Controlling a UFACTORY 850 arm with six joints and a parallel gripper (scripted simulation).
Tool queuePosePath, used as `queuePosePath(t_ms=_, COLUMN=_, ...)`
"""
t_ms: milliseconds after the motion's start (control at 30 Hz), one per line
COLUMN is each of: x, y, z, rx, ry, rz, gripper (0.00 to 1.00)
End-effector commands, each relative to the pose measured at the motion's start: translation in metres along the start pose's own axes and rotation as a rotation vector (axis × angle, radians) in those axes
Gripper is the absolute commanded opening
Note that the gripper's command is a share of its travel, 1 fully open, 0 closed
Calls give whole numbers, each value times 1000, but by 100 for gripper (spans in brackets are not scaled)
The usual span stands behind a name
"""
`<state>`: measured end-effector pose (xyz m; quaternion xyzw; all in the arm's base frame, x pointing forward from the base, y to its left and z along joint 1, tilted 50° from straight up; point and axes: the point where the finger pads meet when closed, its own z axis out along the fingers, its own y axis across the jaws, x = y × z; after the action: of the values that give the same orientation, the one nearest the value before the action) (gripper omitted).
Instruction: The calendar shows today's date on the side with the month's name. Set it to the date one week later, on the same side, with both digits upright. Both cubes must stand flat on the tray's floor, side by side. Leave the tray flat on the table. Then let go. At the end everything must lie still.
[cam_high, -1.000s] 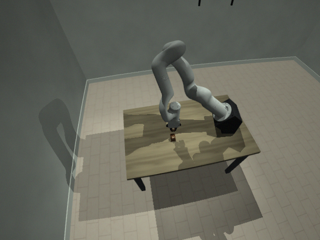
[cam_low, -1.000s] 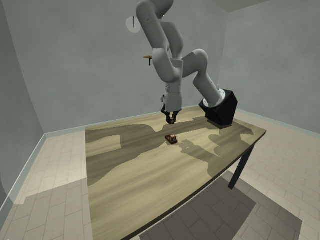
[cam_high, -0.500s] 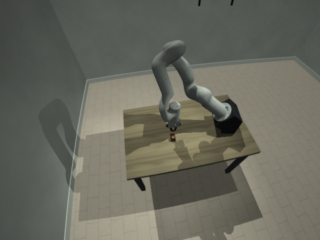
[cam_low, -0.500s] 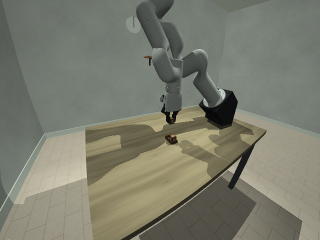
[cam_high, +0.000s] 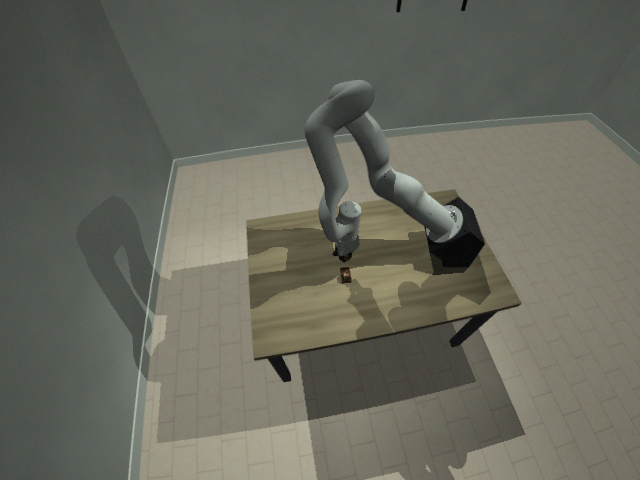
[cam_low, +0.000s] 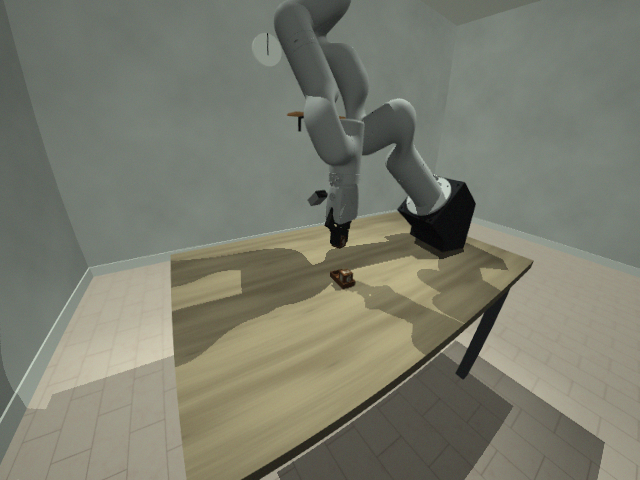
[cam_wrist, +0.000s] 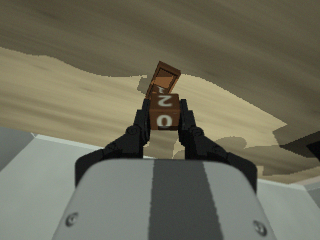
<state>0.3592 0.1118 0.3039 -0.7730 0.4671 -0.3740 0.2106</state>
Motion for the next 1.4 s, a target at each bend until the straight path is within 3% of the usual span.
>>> queuePosePath(t_ms=0, x=5, y=0, z=1, rx=-9, ry=-7, rz=-173, gripper=29)
queuePosePath(t_ms=100, x=5, y=0, z=1, rx=-9, ry=-8, rz=-195, gripper=29)
queuePosePath(t_ms=167, x=9, y=1, z=2, rx=-7, ry=-8, rz=-327, gripper=29)
queuePosePath(t_ms=567, x=20, y=4, z=3, rx=-1, ry=-9, rz=-700, gripper=29)
queuePosePath(t_ms=667, x=20, y=4, z=3, rx=-1, ry=-9, rz=-722, gripper=29)
queuePosePath(t_ms=733, x=24, y=5, z=4, rx=0, ry=-9, rz=-850, gripper=29)
queuePosePath(t_ms=1133, x=34, y=10, z=5, rx=3, ry=-9, rz=-1220, gripper=29)
queuePosePath(t_ms=1233, x=34, y=10, z=5, rx=3, ry=-9, rz=-1235, gripper=29)
queuePosePath(t_ms=1367, x=39, y=12, z=5, rx=3, ry=-9, rz=-1406, gripper=29)
